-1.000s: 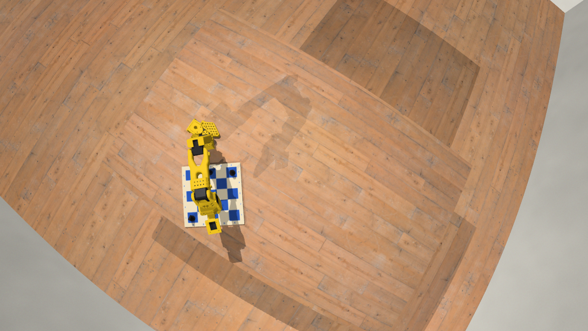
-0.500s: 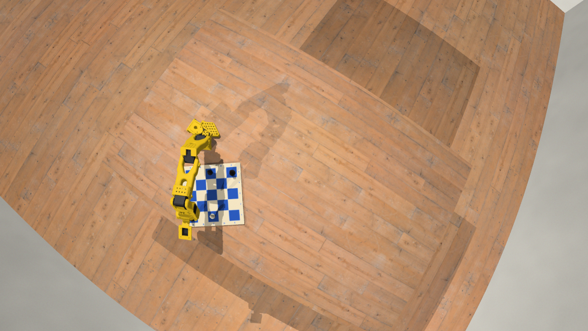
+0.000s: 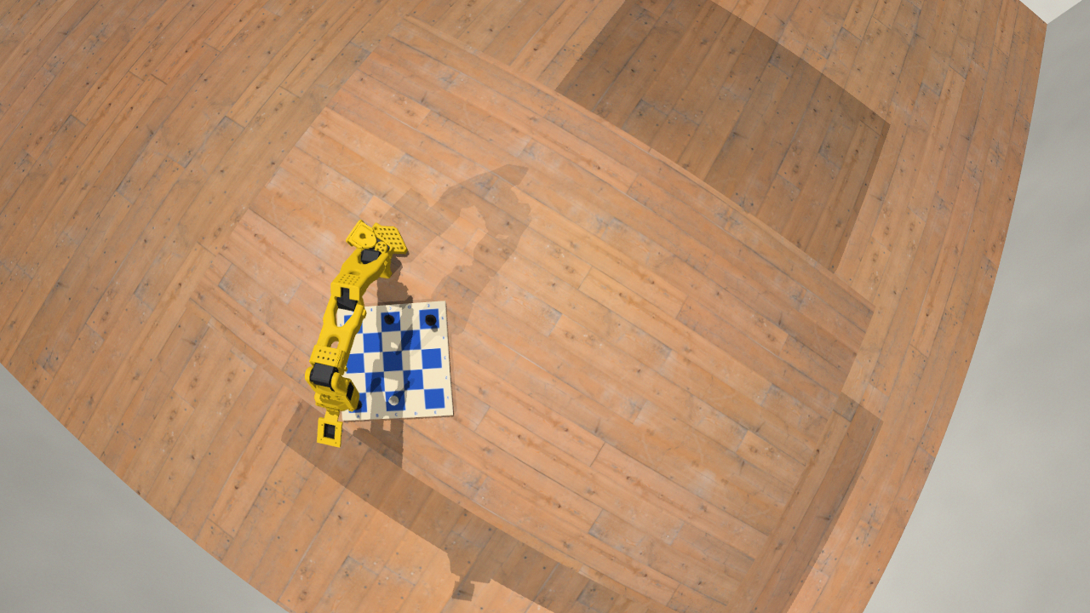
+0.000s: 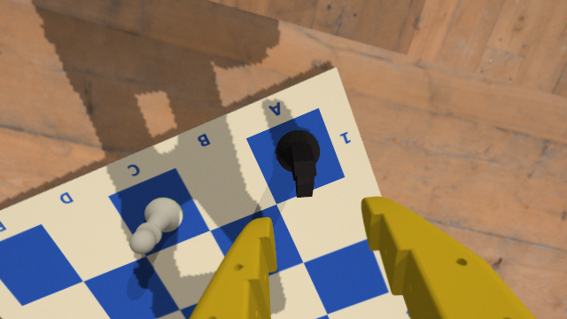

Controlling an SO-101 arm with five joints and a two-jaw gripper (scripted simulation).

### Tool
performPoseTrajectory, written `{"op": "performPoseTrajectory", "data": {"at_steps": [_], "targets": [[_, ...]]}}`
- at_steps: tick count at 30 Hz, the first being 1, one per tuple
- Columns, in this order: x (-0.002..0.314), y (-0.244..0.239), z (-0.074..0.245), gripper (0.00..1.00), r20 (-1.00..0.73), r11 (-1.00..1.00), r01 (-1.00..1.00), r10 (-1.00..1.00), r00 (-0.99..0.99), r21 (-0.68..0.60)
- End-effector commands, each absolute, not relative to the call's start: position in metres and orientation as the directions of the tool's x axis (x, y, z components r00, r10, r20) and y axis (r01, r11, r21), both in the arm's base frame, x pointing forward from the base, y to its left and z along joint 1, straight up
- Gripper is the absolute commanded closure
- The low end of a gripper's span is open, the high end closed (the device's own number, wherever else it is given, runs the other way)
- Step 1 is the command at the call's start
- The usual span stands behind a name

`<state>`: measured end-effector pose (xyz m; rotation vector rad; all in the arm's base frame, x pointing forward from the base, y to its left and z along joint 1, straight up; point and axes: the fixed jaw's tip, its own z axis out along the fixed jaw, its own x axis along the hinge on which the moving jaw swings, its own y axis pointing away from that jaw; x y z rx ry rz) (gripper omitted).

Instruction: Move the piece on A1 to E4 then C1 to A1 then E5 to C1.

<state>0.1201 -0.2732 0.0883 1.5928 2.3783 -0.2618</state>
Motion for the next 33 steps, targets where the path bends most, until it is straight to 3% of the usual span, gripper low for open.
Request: {"op": "performPoseTrajectory", "data": {"at_steps": [1,33], "targets": [[0.118,-0.273,0.085,0.87,-0.299,0.367,0.93,0.888,-0.35,0.002],[0.115,-0.272,0.075,0.87,-0.291,0.36,0.933,0.893,-0.344,0.002]]}}
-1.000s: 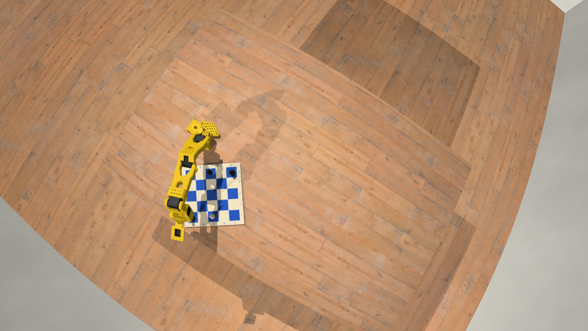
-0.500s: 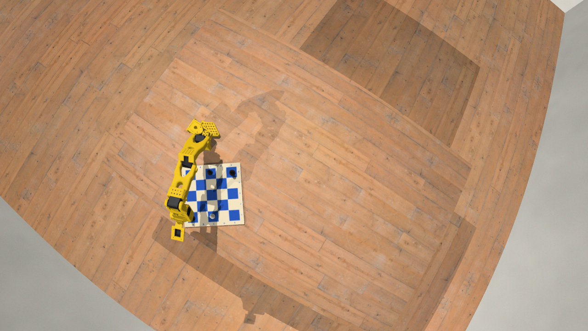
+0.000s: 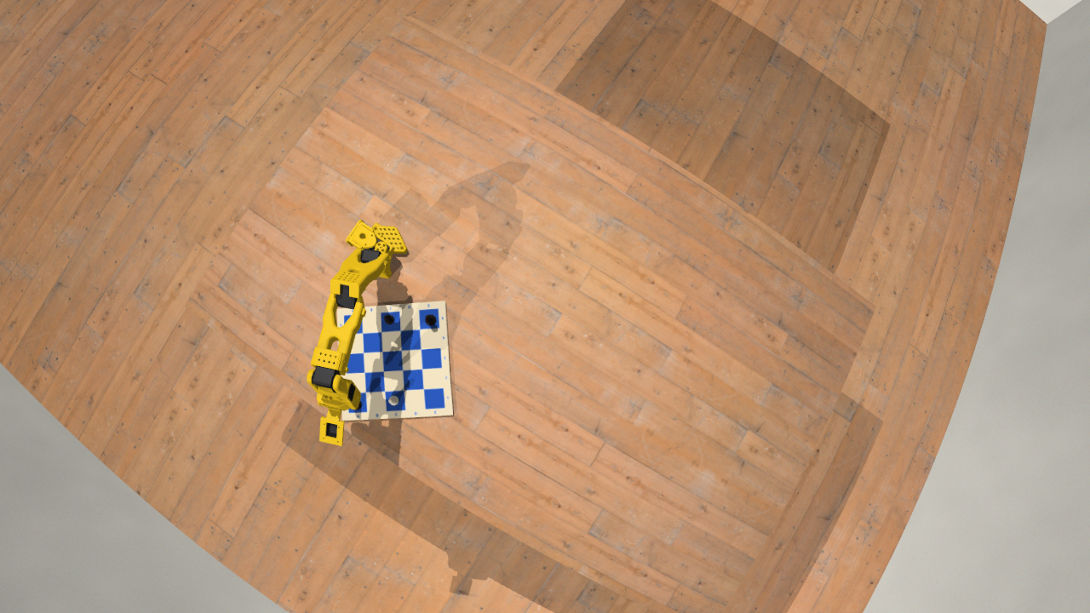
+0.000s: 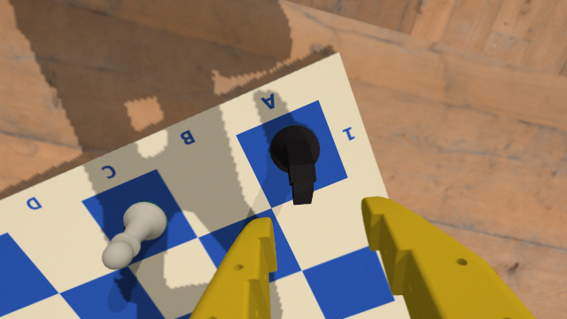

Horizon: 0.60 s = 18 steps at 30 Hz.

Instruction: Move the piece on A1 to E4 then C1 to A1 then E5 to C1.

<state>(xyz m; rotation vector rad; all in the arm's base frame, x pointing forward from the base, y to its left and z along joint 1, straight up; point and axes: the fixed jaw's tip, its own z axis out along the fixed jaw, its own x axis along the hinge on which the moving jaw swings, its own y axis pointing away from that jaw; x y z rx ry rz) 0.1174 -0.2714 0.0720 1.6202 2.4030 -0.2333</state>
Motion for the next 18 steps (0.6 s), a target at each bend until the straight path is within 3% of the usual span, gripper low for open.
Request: {"op": "performPoseTrajectory", "data": {"at_steps": [1,18], "targets": [[0.1152,-0.272,0.0745,0.87,-0.291,0.36,0.933,0.893,-0.344,0.002],[0.1149,-0.2718,0.0799,0.87,-0.291,0.36,0.933,0.893,-0.344,0.002]]}}
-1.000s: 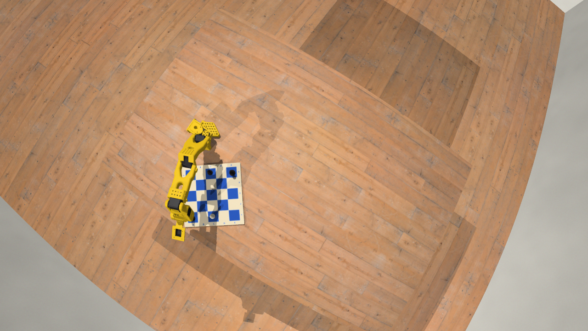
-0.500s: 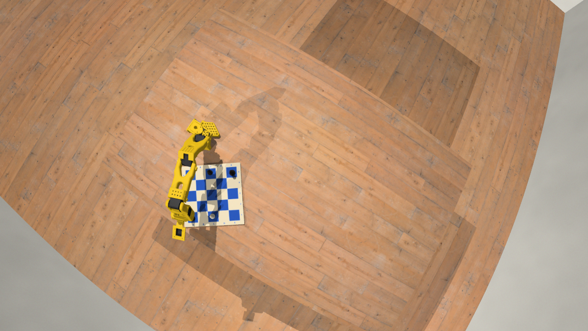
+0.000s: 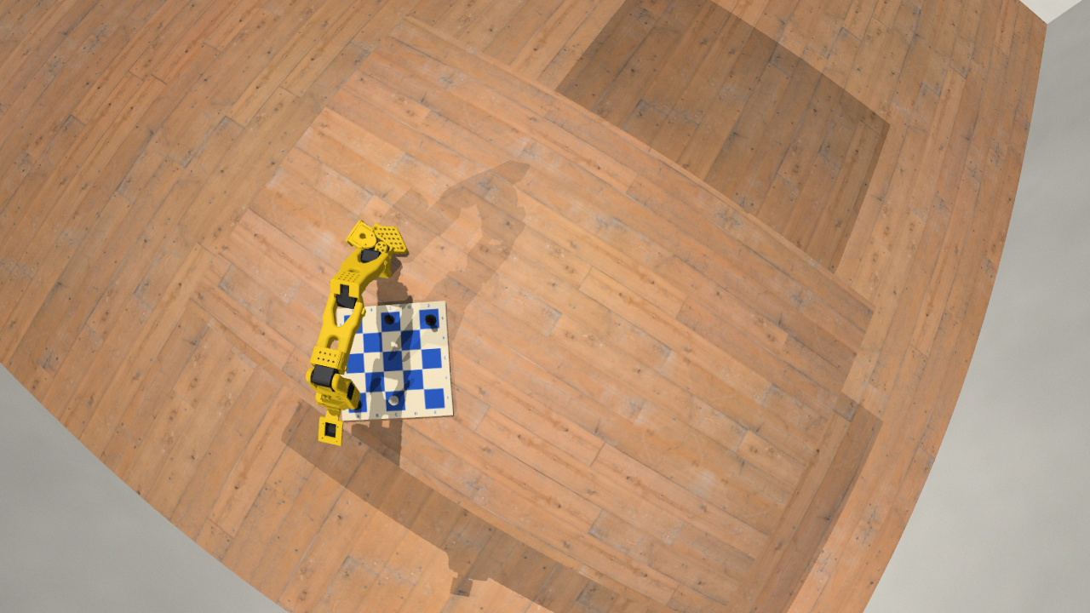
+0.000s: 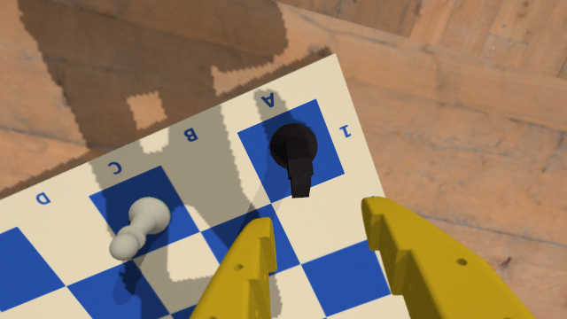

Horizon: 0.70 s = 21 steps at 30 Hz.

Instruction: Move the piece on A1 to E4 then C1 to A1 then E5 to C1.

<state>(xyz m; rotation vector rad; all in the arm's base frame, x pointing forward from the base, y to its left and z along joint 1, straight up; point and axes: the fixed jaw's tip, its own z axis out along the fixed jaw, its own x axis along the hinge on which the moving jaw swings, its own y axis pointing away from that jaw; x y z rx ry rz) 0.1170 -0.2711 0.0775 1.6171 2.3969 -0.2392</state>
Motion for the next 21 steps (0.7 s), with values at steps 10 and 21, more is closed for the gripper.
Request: {"op": "performPoseTrajectory", "data": {"at_steps": [10,21], "targets": [[0.115,-0.272,0.077,0.87,-0.291,0.36,0.933,0.893,-0.344,0.002],[0.115,-0.272,0.066,0.87,-0.291,0.36,0.933,0.893,-0.344,0.002]]}}
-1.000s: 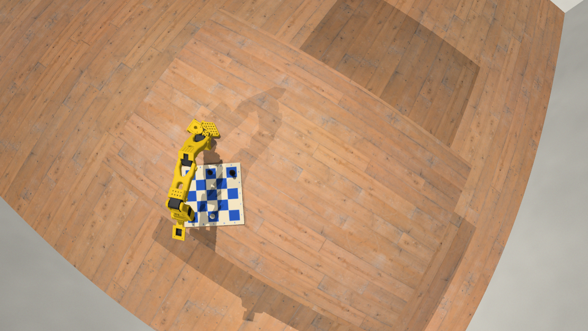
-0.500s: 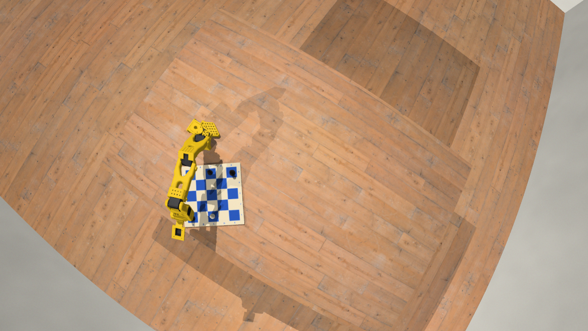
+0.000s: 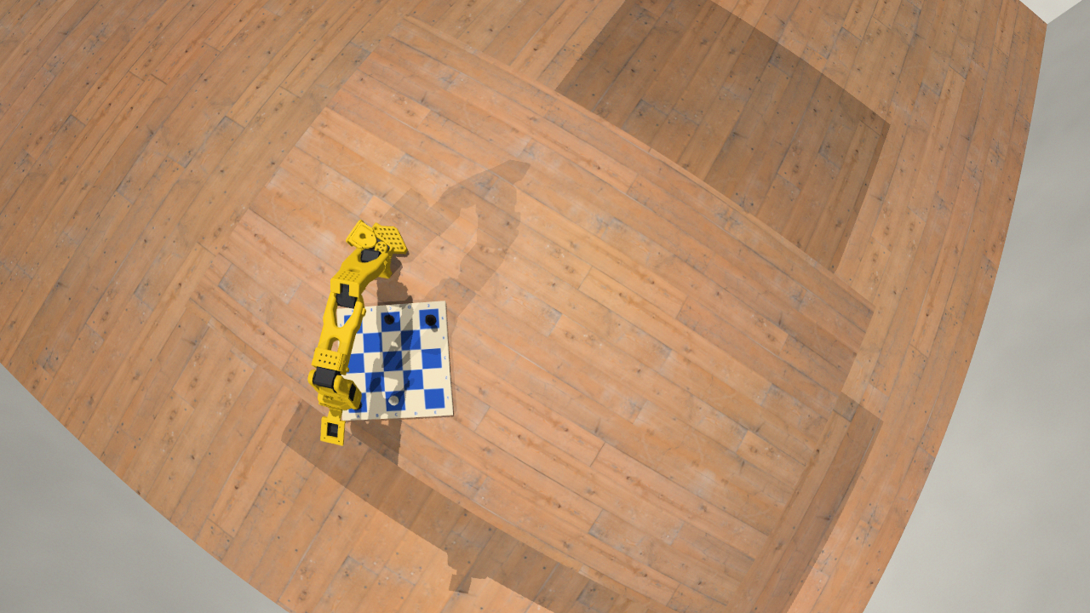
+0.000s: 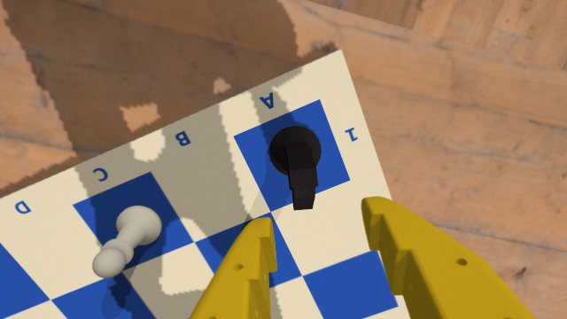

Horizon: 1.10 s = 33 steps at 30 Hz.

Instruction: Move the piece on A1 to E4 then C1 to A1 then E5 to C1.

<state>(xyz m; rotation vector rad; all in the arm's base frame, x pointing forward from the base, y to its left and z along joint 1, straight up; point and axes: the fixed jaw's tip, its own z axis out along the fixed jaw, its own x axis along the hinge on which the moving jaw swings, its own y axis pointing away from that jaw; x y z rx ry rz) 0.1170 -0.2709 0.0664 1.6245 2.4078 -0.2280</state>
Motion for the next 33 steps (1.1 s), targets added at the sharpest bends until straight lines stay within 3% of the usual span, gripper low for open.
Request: {"op": "performPoseTrajectory", "data": {"at_steps": [1,33], "targets": [[0.115,-0.272,0.064,0.87,-0.291,0.36,0.933,0.893,-0.344,0.002],[0.116,-0.273,0.028,0.87,-0.291,0.36,0.933,0.893,-0.344,0.002]]}}
